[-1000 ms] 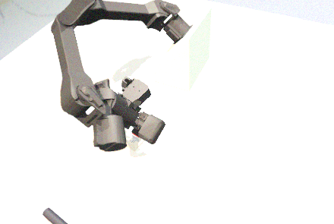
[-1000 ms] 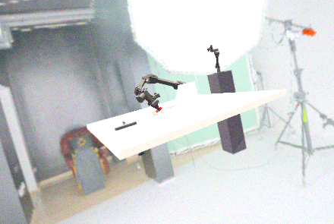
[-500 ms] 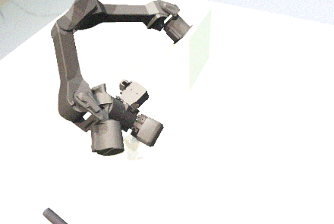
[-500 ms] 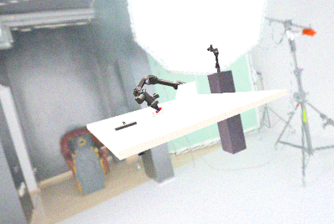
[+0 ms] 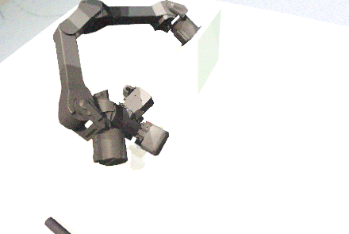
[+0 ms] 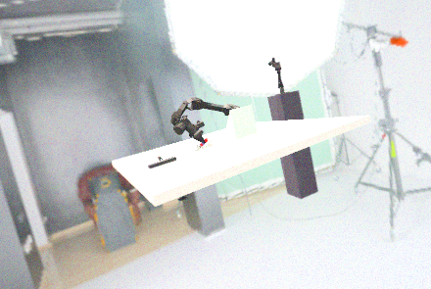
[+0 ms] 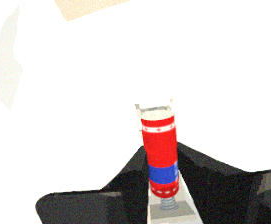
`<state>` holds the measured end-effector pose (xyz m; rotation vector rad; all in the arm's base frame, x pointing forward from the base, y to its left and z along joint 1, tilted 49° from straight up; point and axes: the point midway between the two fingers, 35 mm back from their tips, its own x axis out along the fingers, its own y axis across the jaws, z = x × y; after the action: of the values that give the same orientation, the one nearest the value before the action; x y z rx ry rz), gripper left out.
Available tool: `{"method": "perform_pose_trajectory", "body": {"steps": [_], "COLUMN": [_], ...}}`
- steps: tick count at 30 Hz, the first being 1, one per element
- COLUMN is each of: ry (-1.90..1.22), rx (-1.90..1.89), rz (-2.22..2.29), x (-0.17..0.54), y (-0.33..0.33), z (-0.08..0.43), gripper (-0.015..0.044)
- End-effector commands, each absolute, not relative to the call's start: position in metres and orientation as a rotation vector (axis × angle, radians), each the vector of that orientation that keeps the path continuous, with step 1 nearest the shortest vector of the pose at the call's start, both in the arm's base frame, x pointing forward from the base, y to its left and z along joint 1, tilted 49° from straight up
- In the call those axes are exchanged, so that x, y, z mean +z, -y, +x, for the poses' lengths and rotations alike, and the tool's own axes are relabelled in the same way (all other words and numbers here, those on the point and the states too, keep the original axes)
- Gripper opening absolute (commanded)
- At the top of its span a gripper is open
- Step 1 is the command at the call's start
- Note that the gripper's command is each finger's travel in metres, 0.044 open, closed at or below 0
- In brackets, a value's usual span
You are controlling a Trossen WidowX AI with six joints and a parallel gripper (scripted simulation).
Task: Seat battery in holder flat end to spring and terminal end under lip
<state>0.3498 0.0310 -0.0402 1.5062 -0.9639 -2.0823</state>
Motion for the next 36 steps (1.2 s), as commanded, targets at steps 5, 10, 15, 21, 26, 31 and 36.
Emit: {"method": "perform_pose_trajectory", "body": {"steps": [5, 10, 15, 21, 26, 31, 36], "ry": [0.964, 0.965, 0.965, 0.955, 0.943, 0.93, 0.918], "rx": [-2.087, -2.087, -2.088, -2.071, -2.052, -2.033, -2.013], "rz": [1.5, 1.499, 1.499, 1.518, 1.54, 1.56, 1.579], "x": [-0.043, -0.0426, -0.0423, -0.0436, -0.0451, -0.0464, -0.0476], "y": [-0.0297, -0.0298, -0.0299, -0.0299, -0.0298, -0.0296, -0.0294], "z": [0.3546, 0.3571, 0.3591, 0.3593, 0.3595, 0.3596, 0.3597], "gripper": [0.0082, 0.0082, 0.0082, 0.0082, 0.0082, 0.0082, 0.0082]}}
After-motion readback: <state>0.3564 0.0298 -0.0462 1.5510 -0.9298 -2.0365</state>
